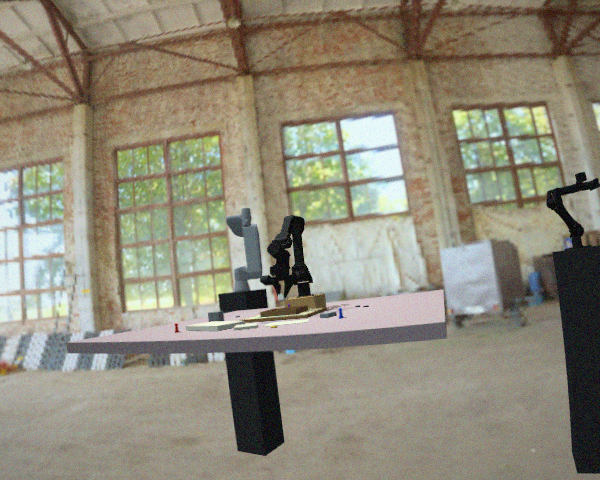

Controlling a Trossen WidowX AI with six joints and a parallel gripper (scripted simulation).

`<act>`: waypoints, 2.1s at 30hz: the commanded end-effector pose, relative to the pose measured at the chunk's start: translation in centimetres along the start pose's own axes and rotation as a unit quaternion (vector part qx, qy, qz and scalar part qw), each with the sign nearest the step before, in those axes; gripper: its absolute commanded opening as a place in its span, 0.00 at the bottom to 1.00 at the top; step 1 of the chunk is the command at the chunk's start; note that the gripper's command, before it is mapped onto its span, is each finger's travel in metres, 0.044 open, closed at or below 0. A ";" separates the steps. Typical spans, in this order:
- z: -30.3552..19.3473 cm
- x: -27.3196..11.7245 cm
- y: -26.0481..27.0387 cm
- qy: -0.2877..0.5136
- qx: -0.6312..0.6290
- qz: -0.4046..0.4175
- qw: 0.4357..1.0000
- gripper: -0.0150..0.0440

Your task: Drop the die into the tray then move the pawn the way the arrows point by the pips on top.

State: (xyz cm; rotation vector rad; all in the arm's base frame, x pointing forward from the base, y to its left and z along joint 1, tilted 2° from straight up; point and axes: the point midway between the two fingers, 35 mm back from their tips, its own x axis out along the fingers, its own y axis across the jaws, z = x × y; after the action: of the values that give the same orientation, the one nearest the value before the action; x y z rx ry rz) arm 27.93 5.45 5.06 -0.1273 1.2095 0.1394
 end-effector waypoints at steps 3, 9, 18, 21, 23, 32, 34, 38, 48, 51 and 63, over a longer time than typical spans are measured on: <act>0.1 0.2 -0.1 -0.112 -0.002 -0.002 0.994 0.25; 0.1 0.5 0.0 -0.212 -0.001 -0.002 0.977 0.25; 0.1 0.7 0.1 -0.253 0.000 -0.001 0.968 0.25; -0.1 0.0 0.1 -0.253 0.000 -0.001 0.968 0.25; -0.5 -1.1 -0.1 -0.253 0.000 -0.001 0.968 0.25; -2.3 -4.1 -0.4 -0.252 0.000 -0.002 0.968 0.25; -2.4 -4.0 -0.3 -0.252 0.000 -0.002 0.968 0.25; -2.4 -4.0 -0.3 -0.252 0.000 -0.002 0.968 0.25; -2.4 -3.9 -0.4 -0.249 0.002 -0.002 0.968 0.25; -2.4 -3.9 -0.4 -0.249 0.002 -0.002 0.968 0.25; -2.0 -4.7 -0.4 -0.250 0.001 -0.002 0.968 0.70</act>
State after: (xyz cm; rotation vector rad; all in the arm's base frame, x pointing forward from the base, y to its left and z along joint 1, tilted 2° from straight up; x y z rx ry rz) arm 24.41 4.52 7.93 -0.0848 0.7105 0.1546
